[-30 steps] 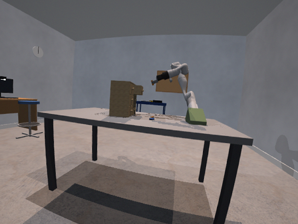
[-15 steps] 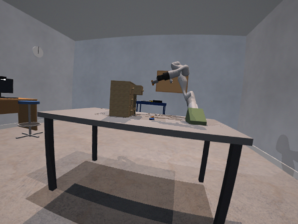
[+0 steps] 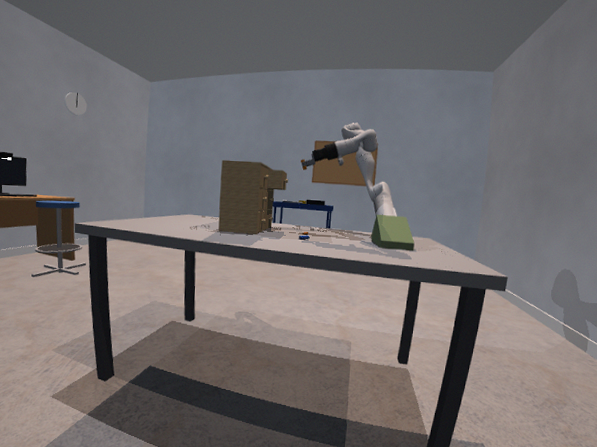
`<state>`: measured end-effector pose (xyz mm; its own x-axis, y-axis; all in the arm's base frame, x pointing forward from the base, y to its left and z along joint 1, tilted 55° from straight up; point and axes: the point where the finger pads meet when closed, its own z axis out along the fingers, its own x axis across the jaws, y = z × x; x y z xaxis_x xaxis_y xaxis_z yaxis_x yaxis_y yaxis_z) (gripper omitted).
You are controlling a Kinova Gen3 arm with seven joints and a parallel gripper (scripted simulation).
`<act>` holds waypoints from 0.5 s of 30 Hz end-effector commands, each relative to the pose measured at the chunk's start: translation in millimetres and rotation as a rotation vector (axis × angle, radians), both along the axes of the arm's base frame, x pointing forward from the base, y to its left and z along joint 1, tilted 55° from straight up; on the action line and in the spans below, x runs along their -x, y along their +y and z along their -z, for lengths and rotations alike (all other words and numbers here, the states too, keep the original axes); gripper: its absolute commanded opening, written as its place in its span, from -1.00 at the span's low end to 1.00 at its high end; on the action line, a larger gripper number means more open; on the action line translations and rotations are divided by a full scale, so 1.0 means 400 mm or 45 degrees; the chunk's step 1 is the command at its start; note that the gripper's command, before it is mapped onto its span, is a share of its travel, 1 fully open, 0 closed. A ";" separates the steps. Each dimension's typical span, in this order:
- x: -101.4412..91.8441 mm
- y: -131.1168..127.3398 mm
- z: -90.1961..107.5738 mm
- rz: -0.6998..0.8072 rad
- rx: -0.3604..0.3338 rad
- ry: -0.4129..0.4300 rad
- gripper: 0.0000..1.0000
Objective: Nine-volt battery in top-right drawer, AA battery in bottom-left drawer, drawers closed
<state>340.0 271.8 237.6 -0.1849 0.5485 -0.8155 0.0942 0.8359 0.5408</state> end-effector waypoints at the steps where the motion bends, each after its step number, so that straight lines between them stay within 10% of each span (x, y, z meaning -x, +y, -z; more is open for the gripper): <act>1: -0.010 -0.002 -0.001 0.009 -0.003 -0.001 0.02; 15: -0.102 0.027 0.000 0.009 -0.003 -0.001 0.02</act>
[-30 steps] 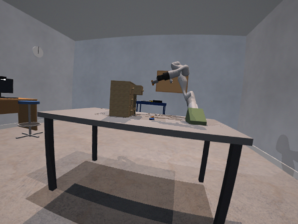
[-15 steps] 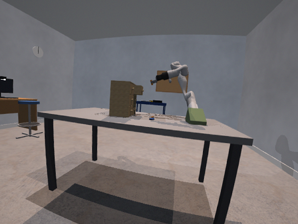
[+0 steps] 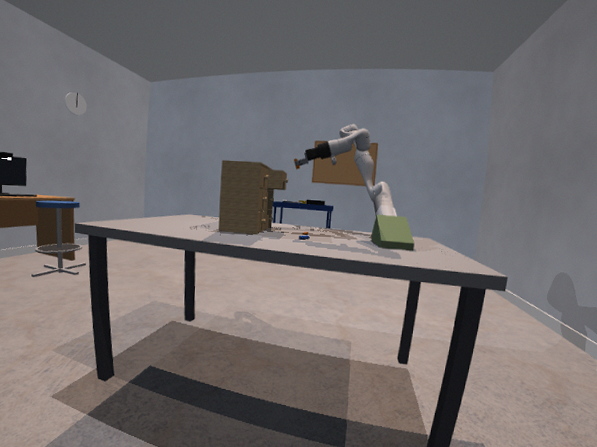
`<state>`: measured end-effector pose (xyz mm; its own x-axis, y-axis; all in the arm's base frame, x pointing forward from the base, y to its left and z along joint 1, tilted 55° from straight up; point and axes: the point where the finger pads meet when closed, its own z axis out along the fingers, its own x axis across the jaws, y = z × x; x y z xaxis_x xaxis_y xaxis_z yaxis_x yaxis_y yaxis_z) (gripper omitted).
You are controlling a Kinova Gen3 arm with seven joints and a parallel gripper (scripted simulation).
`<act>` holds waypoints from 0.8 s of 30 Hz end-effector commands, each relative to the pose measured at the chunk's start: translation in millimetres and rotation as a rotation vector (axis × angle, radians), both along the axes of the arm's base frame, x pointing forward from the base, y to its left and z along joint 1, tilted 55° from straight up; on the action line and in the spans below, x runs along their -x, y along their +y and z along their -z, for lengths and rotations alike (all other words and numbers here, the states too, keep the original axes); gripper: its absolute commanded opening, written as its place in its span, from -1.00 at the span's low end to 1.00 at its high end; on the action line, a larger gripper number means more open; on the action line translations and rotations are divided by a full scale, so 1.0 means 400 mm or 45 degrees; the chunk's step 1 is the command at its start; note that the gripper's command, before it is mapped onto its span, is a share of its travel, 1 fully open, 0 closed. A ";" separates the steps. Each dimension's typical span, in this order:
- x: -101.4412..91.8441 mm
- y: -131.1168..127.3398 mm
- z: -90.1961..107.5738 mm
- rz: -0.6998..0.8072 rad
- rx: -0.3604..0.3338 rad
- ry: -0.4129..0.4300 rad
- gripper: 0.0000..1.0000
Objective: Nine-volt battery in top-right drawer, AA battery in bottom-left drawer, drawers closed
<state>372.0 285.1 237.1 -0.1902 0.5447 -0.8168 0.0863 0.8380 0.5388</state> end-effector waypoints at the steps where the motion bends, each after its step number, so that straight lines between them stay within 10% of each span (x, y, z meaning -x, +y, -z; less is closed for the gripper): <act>1: -0.031 -0.004 -0.001 0.021 -0.007 -0.001 0.02; 24: -0.201 0.050 0.001 0.021 -0.007 -0.001 0.02</act>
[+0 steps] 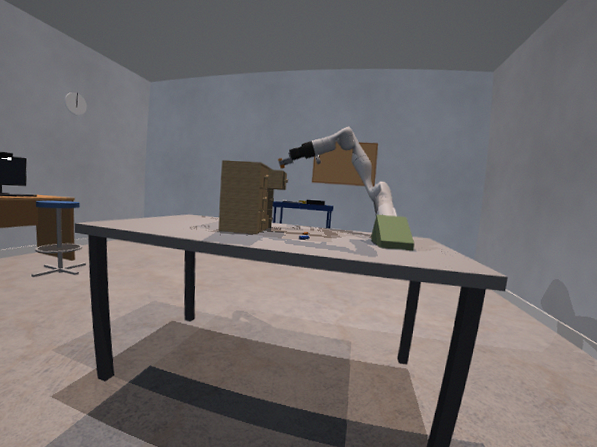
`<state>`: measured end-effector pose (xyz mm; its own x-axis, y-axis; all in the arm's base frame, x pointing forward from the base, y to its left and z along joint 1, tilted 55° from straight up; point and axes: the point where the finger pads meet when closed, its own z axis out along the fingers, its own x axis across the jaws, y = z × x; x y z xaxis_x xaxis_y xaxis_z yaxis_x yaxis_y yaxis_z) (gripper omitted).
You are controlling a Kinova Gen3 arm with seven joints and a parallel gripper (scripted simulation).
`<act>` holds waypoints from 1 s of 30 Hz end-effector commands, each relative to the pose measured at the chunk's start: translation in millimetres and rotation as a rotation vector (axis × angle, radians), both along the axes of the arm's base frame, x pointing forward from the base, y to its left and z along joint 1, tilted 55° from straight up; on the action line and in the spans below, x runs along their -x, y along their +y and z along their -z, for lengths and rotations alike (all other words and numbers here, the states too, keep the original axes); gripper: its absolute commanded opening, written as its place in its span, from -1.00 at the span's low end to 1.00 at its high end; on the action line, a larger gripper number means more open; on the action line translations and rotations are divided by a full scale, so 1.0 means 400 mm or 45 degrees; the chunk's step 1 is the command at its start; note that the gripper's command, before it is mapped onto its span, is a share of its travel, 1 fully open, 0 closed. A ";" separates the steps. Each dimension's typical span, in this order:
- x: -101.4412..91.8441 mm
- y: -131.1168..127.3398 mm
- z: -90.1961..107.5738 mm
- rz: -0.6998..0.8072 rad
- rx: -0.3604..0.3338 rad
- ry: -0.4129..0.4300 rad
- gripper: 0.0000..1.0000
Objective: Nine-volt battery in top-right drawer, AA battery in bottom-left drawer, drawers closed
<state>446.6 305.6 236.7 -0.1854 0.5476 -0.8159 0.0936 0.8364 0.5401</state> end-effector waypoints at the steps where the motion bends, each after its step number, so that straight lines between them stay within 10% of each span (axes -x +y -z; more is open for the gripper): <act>1: -0.021 0.000 0.000 0.010 -0.005 -0.001 0.02; 30: -0.049 0.009 0.000 0.010 -0.005 -0.001 0.02</act>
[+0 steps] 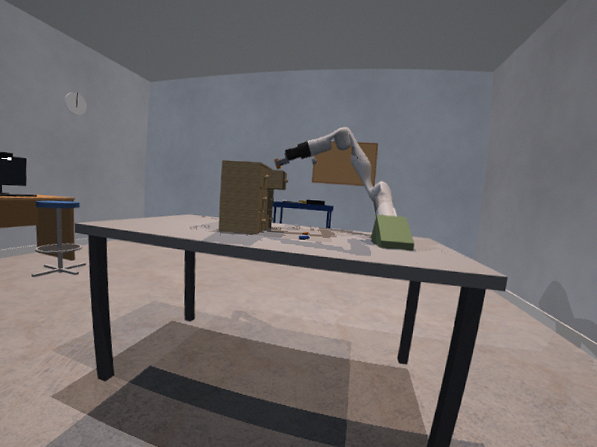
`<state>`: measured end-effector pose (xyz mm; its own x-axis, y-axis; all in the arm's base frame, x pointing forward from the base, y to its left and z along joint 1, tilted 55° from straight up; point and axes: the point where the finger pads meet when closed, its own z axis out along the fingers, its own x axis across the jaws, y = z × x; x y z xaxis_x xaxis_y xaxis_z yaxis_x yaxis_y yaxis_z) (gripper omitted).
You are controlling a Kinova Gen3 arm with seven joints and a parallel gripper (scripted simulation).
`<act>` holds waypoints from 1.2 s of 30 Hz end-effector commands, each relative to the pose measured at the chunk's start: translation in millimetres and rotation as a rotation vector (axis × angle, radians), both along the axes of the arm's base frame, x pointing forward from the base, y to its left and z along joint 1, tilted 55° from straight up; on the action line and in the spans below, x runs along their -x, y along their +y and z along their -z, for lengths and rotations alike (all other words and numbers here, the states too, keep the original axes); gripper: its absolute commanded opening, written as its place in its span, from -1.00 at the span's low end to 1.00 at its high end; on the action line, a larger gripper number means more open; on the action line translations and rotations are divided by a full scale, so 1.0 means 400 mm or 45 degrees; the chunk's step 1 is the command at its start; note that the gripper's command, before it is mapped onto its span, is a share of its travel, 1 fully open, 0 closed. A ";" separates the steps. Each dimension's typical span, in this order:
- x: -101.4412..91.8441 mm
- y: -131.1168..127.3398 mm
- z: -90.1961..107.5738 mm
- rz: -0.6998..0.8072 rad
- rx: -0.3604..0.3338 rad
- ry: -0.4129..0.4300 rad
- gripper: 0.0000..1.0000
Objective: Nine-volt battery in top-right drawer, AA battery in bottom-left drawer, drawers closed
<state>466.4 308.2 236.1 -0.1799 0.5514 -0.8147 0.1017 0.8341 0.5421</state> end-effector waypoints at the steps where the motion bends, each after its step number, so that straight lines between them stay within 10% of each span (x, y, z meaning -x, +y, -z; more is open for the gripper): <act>1: 0.001 0.003 -0.001 -0.002 -0.002 -0.001 0.02; 18: 0.001 0.003 -0.001 -0.002 -0.002 -0.001 0.62; 19: 0.001 0.003 -0.001 -0.002 -0.002 -0.001 1.00; 36: 0.007 0.001 -0.001 -0.002 -0.002 -0.001 1.00</act>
<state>465.2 307.5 236.1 -0.1791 0.5518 -0.8145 0.1027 0.8339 0.5423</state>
